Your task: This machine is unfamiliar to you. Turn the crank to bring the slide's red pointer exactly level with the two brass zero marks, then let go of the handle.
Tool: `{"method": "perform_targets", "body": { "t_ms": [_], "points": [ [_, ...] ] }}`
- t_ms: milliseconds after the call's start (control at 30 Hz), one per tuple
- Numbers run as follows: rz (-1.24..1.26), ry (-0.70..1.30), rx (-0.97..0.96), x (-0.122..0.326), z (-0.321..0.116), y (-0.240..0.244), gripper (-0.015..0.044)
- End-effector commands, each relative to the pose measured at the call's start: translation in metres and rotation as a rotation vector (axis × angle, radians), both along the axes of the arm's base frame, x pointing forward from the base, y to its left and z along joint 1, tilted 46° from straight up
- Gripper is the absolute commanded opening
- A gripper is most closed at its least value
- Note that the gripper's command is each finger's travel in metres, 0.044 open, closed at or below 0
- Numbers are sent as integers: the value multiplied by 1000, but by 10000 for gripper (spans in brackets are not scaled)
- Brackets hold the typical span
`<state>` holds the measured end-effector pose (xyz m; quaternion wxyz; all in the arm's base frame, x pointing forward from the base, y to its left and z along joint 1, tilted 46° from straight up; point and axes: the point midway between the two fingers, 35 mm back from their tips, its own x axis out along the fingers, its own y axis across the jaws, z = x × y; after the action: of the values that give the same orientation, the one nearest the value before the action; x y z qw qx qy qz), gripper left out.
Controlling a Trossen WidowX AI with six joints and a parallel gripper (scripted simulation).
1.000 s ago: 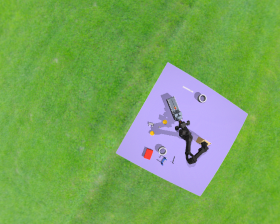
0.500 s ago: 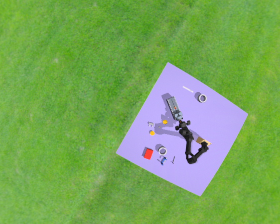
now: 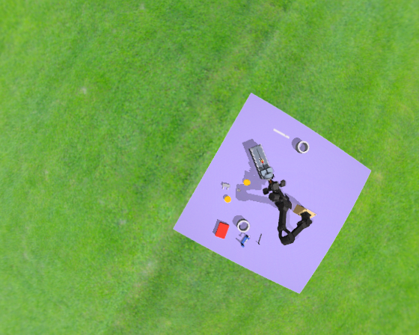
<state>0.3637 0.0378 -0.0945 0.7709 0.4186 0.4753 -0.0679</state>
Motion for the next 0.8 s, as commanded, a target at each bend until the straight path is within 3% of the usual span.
{"method": "perform_targets", "body": {
  "t_ms": [0,767],
  "points": [
    [-17,13,-8,-4,-3,-8,0],
    [-17,13,-8,-5,0,-14,0]
  ]
}}
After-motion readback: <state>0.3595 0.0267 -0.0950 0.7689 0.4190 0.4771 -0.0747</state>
